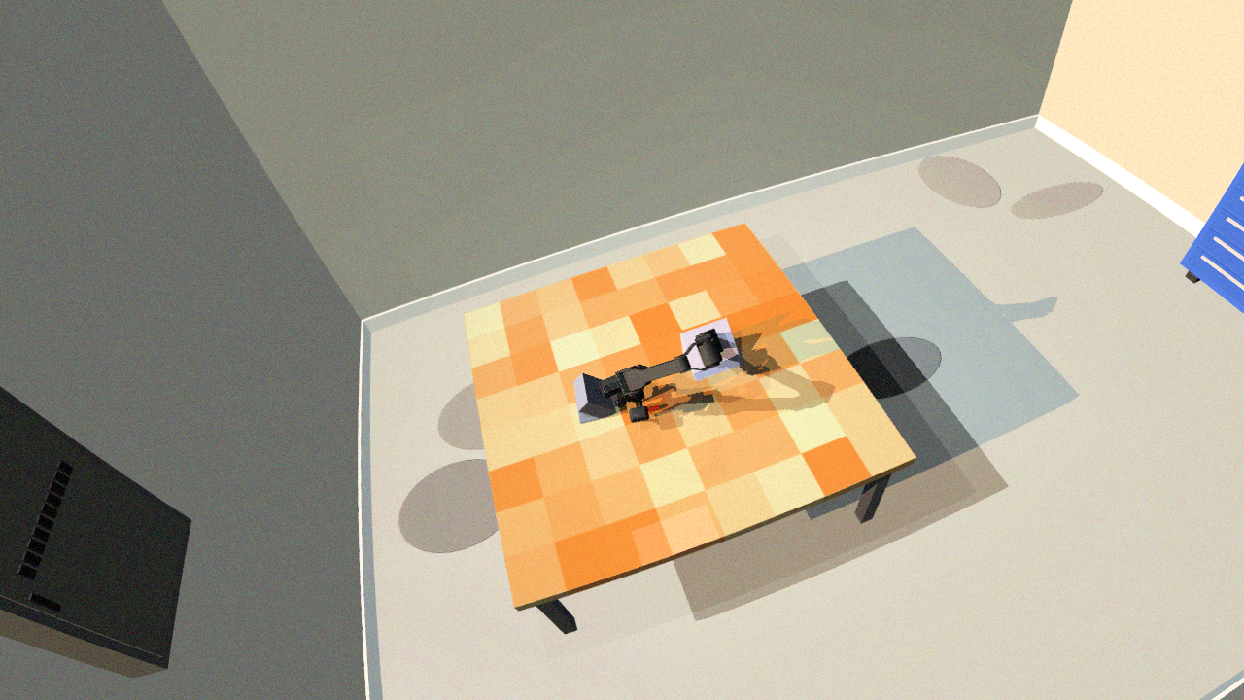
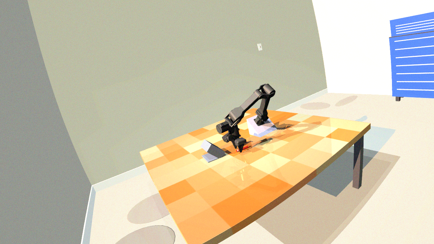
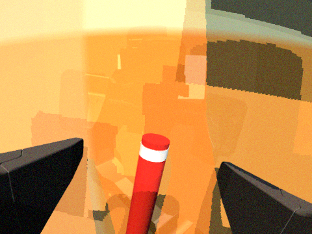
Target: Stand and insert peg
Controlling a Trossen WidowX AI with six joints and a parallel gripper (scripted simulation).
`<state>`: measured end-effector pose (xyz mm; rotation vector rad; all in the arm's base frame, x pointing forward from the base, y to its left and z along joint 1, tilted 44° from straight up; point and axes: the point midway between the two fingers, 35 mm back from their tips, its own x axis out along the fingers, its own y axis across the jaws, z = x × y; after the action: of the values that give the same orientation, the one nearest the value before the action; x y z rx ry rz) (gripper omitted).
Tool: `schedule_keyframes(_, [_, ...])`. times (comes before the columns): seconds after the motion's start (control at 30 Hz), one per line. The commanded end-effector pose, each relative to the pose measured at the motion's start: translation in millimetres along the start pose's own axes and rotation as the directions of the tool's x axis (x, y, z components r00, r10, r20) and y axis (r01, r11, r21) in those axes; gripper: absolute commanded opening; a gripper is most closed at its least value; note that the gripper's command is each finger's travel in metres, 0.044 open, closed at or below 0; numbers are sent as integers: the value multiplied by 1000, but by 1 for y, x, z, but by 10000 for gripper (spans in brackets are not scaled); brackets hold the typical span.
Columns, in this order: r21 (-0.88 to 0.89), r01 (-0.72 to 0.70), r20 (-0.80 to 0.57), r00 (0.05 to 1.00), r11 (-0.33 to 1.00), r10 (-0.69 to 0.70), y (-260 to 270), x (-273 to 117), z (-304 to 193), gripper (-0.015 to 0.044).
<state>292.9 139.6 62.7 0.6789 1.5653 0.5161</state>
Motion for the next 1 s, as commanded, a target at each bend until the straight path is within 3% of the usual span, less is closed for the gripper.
schedule_keyframes(0.0, [3,-4,-1,1000,1000,4,0,1,0,282])
schedule_keyframes(0.23, [3,-4,-1,1000,1000,4,0,1,0,110])
schedule_keyframes(0.53, [3,-4,-1,1000,1000,4,0,1,0,110])
schedule_keyframes(0.97, [3,-4,-1,1000,1000,4,0,1,0,49])
